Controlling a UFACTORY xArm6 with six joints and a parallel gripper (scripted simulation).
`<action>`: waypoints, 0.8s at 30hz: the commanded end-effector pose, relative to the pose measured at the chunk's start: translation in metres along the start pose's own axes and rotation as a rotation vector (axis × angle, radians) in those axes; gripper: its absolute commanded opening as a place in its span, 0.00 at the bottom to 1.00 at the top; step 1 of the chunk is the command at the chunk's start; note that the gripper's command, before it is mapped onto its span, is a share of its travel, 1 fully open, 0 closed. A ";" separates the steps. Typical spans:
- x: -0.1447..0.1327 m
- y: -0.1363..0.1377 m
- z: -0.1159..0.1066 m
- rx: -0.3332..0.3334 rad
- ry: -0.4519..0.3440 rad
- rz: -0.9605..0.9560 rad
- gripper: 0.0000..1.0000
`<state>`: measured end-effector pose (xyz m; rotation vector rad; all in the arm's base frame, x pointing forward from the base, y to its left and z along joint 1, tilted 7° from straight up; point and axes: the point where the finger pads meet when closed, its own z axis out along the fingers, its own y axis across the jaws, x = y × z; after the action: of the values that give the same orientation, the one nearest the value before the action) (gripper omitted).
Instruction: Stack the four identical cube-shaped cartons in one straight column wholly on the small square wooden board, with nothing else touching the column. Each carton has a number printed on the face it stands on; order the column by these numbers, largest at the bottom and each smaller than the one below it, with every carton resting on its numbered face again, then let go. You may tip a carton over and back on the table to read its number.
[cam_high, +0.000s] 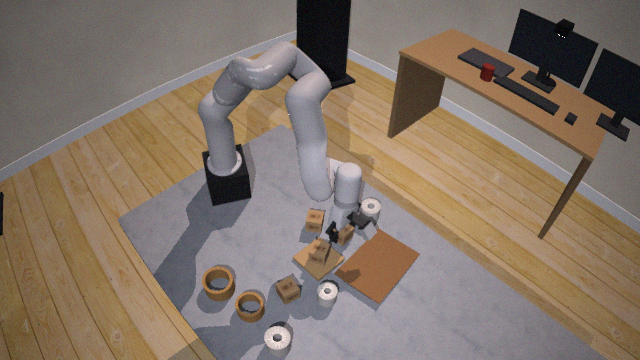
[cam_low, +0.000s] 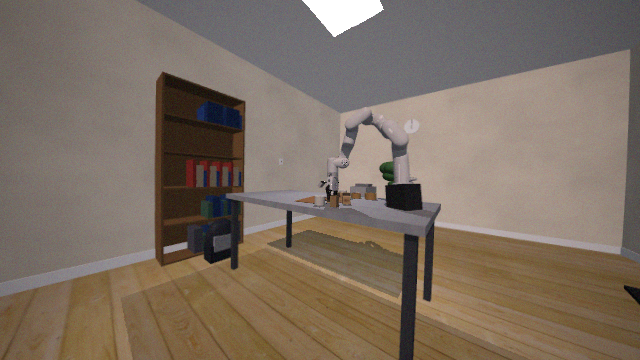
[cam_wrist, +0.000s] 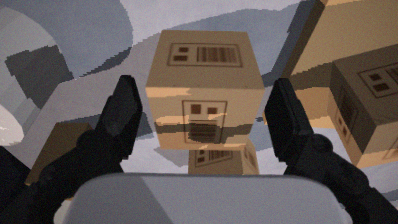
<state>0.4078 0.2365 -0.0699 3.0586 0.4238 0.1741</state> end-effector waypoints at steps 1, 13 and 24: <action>0.002 0.000 -0.001 0.001 0.004 0.000 1.00; 0.002 0.000 -0.001 0.001 0.004 0.000 0.00; 0.002 0.000 -0.001 0.001 0.004 0.000 0.00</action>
<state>0.4078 0.2365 -0.0699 3.0587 0.4238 0.1742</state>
